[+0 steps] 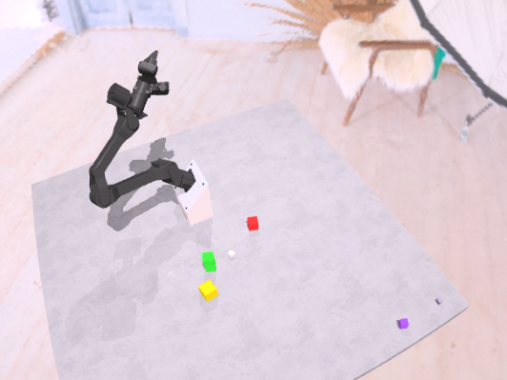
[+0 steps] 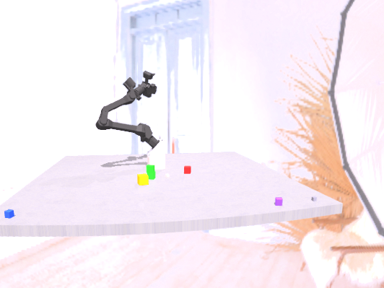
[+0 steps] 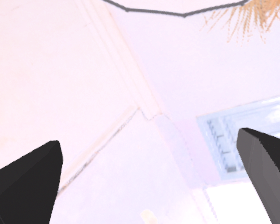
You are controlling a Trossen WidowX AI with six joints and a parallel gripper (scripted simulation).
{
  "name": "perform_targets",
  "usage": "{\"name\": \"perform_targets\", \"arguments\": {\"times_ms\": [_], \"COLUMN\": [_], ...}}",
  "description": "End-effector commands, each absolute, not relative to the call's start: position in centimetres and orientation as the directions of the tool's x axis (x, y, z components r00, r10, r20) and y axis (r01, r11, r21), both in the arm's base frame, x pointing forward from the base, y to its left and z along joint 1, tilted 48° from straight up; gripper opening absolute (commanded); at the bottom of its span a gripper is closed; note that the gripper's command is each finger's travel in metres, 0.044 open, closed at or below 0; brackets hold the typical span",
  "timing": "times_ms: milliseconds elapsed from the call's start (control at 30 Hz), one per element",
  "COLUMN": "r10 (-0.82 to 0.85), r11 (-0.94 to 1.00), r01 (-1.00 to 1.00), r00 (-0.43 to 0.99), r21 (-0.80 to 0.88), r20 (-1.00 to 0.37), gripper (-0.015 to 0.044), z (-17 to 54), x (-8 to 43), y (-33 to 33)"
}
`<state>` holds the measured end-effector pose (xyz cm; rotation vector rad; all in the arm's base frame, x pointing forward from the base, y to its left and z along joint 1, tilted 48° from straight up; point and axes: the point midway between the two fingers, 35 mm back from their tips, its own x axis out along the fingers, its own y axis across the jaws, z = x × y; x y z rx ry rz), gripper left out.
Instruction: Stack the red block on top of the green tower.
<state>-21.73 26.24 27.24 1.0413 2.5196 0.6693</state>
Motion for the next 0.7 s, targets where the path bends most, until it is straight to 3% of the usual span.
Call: {"name": "perform_targets", "arguments": {"times_ms": [0, 300, 667], "r10": [0.727, 0.815, 0.718], "r11": [0.621, 0.572, 0.645], "r01": [0.569, 0.564, 0.511], "r00": [-0.675, -0.476, -0.153], "r21": [0.539, 0.596, 0.568], "r20": [-0.125, -0.332, -0.679], "gripper": [0.0426, 0.0440, 0.0440], "z": [27.2, 21.4, 11.3], "x": [-21.7, -17.3, -8.7], "y": [26.3, 32.0, 35.4]}}
